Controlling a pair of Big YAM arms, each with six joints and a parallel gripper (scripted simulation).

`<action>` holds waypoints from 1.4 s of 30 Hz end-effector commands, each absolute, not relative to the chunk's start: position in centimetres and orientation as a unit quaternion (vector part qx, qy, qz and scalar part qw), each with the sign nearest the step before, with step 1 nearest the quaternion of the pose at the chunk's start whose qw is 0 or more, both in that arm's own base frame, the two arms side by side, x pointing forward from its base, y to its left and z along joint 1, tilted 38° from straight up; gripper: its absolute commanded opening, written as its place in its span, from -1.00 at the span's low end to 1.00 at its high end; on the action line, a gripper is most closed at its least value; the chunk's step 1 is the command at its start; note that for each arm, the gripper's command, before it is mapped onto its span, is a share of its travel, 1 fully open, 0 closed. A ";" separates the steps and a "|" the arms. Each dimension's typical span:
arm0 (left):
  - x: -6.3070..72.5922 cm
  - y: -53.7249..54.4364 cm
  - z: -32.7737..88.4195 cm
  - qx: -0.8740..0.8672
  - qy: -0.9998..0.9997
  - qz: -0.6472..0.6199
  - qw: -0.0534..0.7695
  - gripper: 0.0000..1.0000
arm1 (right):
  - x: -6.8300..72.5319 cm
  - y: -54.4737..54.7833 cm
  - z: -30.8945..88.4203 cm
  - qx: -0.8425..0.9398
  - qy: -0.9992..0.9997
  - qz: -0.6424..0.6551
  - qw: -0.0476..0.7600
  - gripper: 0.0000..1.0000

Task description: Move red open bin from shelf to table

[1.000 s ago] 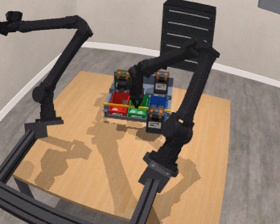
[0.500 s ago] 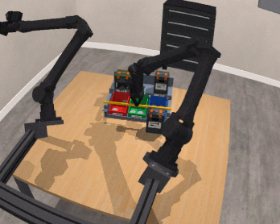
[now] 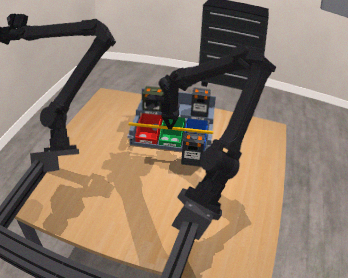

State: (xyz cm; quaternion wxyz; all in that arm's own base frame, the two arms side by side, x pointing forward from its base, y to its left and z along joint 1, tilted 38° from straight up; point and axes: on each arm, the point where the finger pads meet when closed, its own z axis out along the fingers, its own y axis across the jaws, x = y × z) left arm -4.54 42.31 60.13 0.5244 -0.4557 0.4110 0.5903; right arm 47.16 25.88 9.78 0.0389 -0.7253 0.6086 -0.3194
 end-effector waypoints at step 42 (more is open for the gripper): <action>-4.8 40.9 63.9 -0.444 0.394 0.602 0.534 1.00 | 46.1 29.4 16.3 -0.721 0.605 -0.326 0.083 -1.00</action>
